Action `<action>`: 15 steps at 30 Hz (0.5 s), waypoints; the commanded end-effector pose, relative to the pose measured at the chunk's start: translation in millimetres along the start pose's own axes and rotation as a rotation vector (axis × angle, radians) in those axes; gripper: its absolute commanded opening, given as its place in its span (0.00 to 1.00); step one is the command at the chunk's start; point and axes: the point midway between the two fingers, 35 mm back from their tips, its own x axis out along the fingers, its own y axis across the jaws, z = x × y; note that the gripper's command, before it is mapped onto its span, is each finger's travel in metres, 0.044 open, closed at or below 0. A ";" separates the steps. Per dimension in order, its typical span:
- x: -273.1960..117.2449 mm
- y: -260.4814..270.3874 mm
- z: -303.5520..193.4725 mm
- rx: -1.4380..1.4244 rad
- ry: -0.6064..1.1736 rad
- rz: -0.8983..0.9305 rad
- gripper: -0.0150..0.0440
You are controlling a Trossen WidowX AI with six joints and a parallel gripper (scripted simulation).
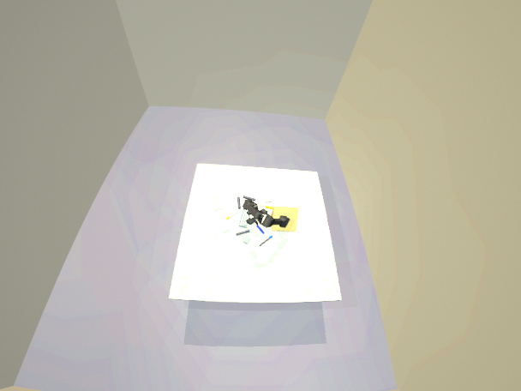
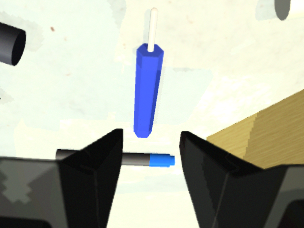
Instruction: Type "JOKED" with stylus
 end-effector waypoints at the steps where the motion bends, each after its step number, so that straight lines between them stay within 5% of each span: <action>1: 2.9 0.3 1.5 0.007 0.001 0.003 0.51; 15: 15.0 2.4 8.3 0.006 0.002 0.003 0.51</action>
